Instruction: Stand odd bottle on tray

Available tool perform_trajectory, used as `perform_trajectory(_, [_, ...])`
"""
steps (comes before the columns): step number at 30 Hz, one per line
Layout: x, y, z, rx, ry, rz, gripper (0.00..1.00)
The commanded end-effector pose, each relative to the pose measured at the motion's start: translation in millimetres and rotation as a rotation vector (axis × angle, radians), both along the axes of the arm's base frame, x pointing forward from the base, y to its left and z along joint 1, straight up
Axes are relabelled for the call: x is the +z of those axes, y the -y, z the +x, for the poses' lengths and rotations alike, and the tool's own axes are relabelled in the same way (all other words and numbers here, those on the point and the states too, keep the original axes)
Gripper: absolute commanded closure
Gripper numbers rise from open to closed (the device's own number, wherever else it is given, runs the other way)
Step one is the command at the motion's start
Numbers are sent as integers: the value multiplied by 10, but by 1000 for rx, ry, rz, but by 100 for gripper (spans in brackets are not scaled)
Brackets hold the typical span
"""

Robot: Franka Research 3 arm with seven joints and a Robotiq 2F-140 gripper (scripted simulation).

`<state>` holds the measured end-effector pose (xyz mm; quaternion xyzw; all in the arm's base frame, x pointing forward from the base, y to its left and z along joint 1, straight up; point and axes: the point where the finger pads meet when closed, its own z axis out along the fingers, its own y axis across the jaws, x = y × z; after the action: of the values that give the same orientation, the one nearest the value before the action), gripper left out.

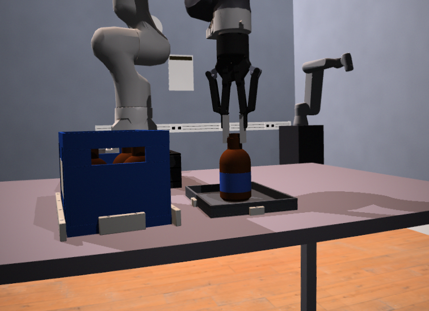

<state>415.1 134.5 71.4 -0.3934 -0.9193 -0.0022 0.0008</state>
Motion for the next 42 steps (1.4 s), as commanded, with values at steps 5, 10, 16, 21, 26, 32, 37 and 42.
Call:
perform_trajectory(5, [1,9,12,-1,4,-1,90])
perform_trajectory(10, [1,9,12,-1,4,-1,90])
perform_trajectory(16, [1,9,12,-1,4,-1,90])
perform_trajectory(21, [1,9,12,-1,4,-1,90])
perform_trajectory(26, [1,9,12,-1,4,-1,90])
perform_trajectory(32, [1,9,12,-1,4,-1,0])
perform_trajectory(37, [1,9,12,-1,4,-1,0])
perform_trajectory(42, [1,9,12,-1,4,-1,0])
